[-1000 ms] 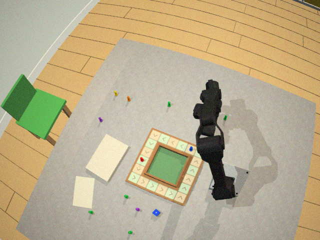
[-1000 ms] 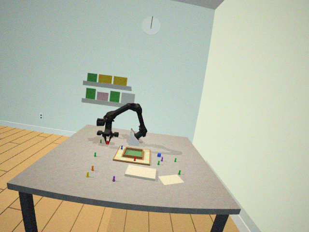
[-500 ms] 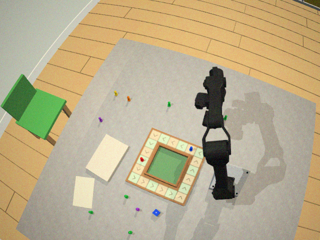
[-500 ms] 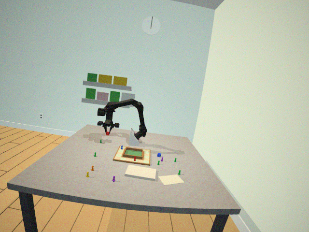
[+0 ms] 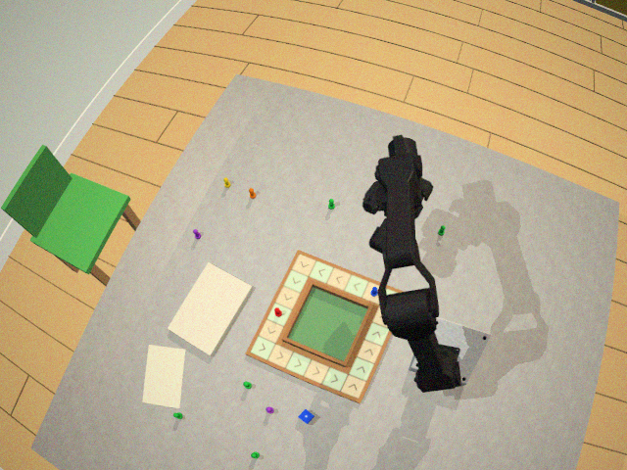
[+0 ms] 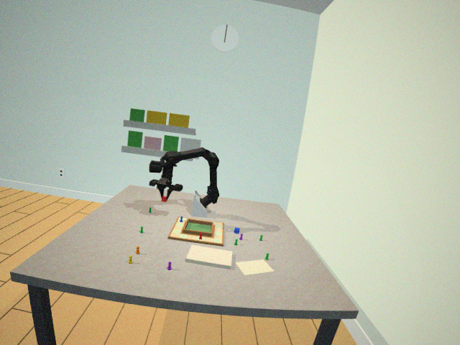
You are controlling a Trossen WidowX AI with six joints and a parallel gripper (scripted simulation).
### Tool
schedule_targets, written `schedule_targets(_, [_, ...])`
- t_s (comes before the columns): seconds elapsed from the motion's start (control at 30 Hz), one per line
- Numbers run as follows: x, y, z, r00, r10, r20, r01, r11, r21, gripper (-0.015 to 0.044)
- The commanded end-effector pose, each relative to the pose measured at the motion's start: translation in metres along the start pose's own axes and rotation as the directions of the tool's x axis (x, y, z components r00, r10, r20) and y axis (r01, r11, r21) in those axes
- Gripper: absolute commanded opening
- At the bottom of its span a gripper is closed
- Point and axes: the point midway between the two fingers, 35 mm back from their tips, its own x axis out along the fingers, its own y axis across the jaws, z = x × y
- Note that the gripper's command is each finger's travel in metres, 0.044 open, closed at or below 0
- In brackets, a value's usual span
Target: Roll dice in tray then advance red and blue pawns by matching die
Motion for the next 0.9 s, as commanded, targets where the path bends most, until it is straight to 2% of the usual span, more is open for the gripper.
schedule_targets(0.0, [0.0,0.02,0.01,1.0,-0.005,0.004,0.004,0.992,0.124,0.0])
schedule_targets(0.43, [0.004,0.07,0.033,1.0,-0.018,0.006,0.013,0.898,0.441,0.0])
schedule_targets(0.87, [0.013,0.125,0.048,1.0,-0.011,0.01,0.0,0.709,0.706,0.0])
